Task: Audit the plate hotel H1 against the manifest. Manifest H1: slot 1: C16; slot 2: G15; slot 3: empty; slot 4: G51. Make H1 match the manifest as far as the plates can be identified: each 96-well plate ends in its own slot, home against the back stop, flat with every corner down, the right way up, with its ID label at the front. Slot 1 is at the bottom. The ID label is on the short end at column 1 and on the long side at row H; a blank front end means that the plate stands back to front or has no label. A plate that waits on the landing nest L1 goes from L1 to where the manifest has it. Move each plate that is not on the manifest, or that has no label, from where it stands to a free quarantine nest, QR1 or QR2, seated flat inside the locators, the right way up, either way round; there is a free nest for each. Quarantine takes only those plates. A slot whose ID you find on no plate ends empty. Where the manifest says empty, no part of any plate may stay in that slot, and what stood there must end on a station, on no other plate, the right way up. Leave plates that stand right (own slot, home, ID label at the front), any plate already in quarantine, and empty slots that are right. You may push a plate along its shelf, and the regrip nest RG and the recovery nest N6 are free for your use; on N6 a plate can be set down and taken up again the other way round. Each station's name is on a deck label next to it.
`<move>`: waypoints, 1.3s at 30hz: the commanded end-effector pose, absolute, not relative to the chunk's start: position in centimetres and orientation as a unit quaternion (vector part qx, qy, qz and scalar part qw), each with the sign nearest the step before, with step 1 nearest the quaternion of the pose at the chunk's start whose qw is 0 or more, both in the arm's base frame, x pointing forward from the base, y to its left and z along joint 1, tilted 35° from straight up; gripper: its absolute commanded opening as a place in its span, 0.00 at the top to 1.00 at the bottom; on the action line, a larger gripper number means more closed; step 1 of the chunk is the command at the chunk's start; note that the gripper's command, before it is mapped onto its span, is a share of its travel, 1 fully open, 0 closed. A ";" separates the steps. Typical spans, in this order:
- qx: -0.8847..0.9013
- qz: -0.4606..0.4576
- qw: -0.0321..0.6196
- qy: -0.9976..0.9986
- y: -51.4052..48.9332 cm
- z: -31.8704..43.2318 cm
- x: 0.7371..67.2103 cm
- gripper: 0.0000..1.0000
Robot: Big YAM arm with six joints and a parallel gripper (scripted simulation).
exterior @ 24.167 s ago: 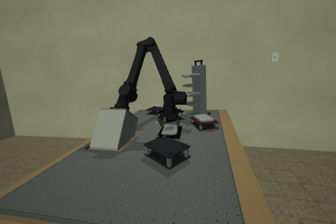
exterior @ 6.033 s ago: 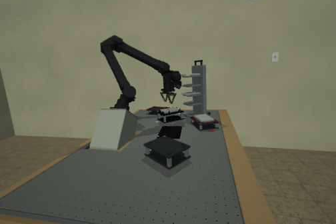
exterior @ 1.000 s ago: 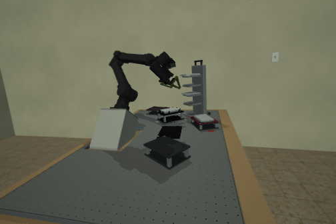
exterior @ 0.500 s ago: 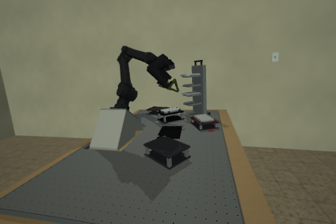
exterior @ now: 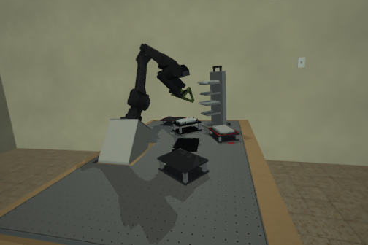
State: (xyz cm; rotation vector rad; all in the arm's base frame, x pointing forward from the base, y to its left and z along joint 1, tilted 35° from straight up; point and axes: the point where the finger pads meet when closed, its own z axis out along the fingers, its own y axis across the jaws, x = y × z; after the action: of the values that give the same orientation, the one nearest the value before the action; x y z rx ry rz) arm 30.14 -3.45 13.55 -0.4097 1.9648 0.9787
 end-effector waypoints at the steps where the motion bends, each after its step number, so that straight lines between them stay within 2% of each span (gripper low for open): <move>1: -0.195 0.359 0.466 0.785 -6.3 14.8 31.6 0.00; 17: -0.194 0.359 0.464 0.786 -10.2 11.8 30.8 0.00; 24: -0.187 0.381 0.452 0.785 -6.9 9.1 29.9 0.00; 39: -0.192 0.377 0.454 0.784 -6.9 9.3 30.0 0.00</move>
State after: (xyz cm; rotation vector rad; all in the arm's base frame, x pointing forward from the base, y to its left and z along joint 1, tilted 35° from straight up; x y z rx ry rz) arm 29.91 -7.48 9.40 -0.4625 1.9417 0.9230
